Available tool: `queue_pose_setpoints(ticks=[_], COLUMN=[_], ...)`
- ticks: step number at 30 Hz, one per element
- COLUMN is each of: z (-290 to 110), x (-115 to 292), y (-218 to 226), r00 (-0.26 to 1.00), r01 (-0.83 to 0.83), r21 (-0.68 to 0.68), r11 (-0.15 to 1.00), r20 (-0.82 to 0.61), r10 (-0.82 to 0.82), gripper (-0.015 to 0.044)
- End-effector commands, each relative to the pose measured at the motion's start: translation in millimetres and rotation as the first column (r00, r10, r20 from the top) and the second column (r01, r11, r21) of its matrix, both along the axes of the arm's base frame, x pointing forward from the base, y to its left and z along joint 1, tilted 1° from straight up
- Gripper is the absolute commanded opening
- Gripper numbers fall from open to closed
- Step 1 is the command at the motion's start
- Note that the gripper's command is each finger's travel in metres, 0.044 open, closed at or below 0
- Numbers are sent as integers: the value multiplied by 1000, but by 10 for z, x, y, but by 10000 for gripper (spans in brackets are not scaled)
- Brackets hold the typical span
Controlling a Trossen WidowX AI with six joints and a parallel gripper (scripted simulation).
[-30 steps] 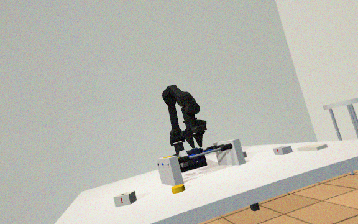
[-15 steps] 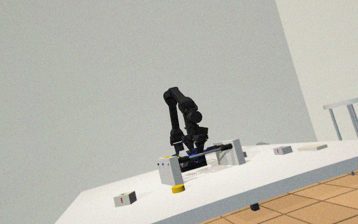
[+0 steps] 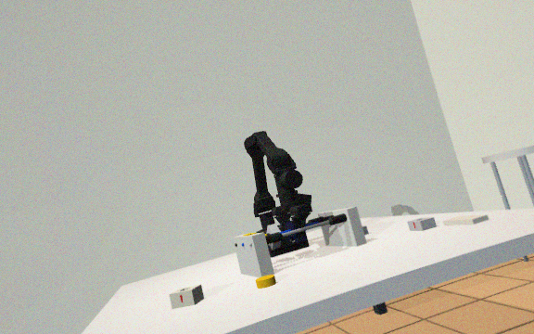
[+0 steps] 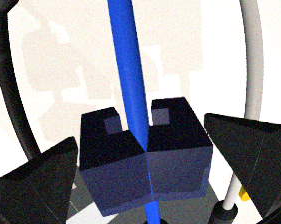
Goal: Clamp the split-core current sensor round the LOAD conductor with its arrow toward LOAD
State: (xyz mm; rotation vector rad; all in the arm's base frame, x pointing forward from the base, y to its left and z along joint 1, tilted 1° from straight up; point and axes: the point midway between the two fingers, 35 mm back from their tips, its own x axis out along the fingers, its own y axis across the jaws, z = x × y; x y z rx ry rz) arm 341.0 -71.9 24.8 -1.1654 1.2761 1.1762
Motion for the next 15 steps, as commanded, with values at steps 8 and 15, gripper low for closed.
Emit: queue_pose_setpoints(ticks=[8, 15], z=[-104, -104], x=[-7, -7], y=[-2, -2], r00=[1000, 1000], r01=[0, 0], r21=[0, 0], r11=[1000, 1000], r20=[-1, -1], r10=[0, 0], gripper=[433, 387])
